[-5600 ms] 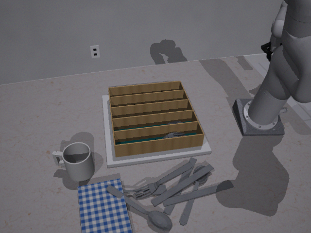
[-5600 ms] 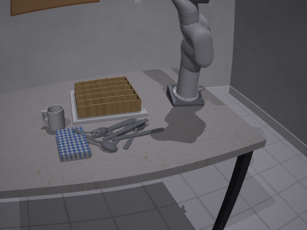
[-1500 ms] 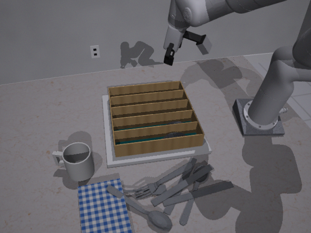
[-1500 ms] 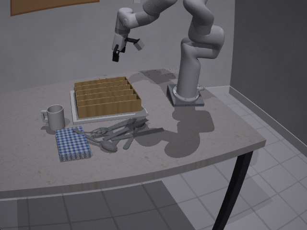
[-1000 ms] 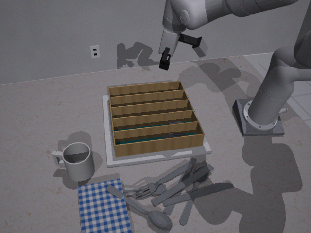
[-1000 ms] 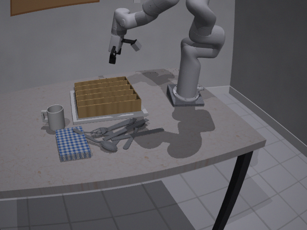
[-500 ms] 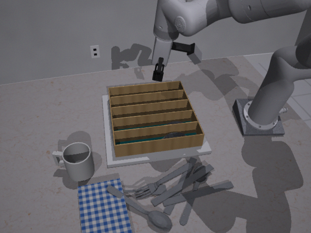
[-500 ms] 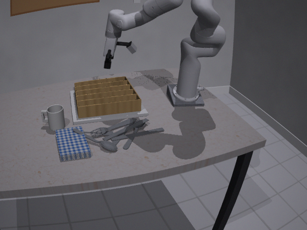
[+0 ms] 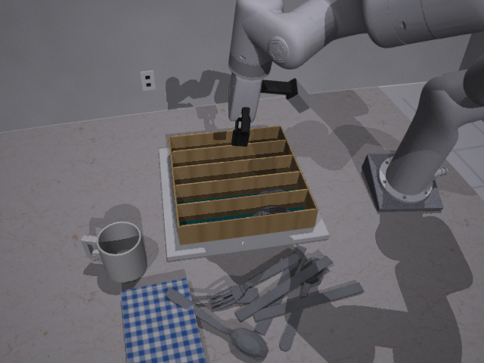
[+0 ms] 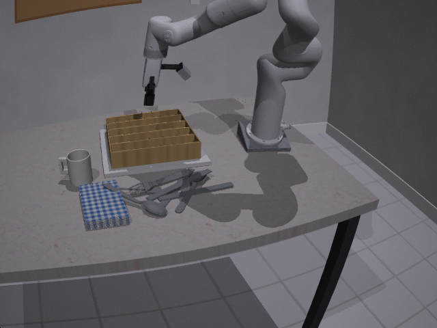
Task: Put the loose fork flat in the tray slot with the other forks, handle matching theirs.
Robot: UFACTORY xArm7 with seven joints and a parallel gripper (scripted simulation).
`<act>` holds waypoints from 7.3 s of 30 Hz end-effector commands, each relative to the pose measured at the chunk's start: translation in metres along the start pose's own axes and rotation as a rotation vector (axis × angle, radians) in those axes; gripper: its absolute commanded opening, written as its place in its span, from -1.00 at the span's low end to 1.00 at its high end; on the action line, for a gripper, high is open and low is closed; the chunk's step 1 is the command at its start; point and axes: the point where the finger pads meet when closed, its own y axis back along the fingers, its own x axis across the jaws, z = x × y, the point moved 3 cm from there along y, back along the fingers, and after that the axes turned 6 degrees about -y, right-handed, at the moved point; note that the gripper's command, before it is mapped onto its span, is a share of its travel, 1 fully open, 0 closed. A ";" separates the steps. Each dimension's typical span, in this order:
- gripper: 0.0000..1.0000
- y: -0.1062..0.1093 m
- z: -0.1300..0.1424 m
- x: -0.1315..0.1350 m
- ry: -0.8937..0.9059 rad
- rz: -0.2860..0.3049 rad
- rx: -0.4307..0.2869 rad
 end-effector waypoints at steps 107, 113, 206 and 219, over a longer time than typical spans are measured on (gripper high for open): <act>1.00 0.039 -0.048 0.244 0.568 0.220 0.063; 1.00 0.039 -0.048 0.244 0.570 0.220 0.063; -0.44 -0.020 -0.037 0.278 3.568 0.137 -0.354; -0.44 -0.020 -0.036 0.277 3.671 0.123 -0.414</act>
